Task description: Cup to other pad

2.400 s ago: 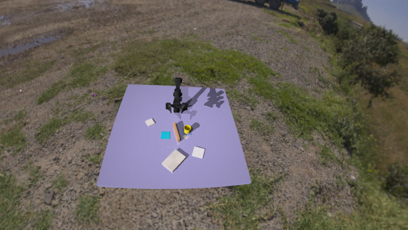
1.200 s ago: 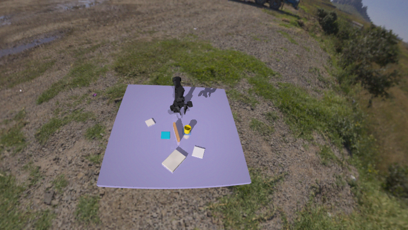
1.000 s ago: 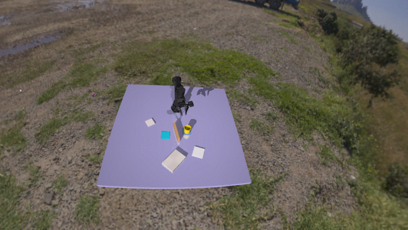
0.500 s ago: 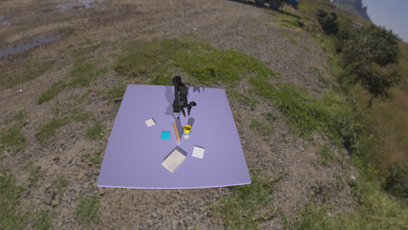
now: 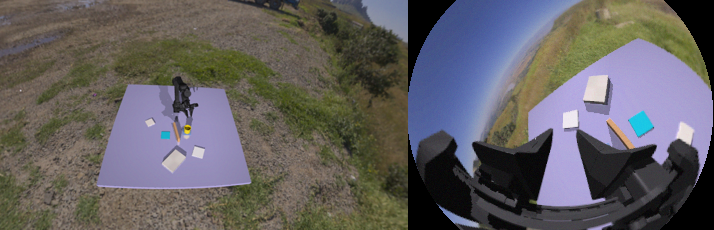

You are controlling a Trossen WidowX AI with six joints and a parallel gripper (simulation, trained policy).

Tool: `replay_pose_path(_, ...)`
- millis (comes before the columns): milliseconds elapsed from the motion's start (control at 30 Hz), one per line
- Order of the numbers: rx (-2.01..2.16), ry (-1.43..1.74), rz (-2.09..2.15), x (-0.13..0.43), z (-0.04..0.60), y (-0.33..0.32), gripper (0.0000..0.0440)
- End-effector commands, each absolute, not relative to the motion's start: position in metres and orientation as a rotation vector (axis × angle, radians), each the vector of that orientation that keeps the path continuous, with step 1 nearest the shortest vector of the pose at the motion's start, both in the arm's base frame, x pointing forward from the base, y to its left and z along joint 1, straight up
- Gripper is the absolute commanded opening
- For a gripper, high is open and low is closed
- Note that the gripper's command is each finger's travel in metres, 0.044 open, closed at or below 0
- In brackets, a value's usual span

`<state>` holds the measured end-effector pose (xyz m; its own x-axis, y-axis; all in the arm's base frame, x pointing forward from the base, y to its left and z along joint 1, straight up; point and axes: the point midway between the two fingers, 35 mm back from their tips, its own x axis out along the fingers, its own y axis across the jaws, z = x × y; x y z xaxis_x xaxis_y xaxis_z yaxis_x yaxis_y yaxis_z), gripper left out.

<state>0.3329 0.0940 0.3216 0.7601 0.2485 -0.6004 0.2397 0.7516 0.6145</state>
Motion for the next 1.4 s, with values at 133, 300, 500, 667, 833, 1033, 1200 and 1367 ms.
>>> replay_pose_path(133,0.824,0.829,-0.060,0.331,0.315,0.104,0.0155)
replay_pose_path(300,0.871,0.898,-0.116,0.329,0.309,0.109,0.0153)
replay_pose_path(500,0.913,0.977,-0.192,0.326,0.301,0.114,0.0145)
replay_pose_path(667,0.931,1.038,-0.261,0.324,0.291,0.116,0.0141)
replay_pose_path(833,0.934,1.096,-0.335,0.321,0.279,0.116,0.0153)
replay_pose_path(1033,0.922,1.166,-0.423,0.317,0.262,0.114,0.0153)
replay_pose_path(1200,0.902,1.223,-0.494,0.313,0.248,0.111,0.0153)
replay_pose_path(1367,0.875,1.277,-0.564,0.309,0.235,0.108,0.0158)
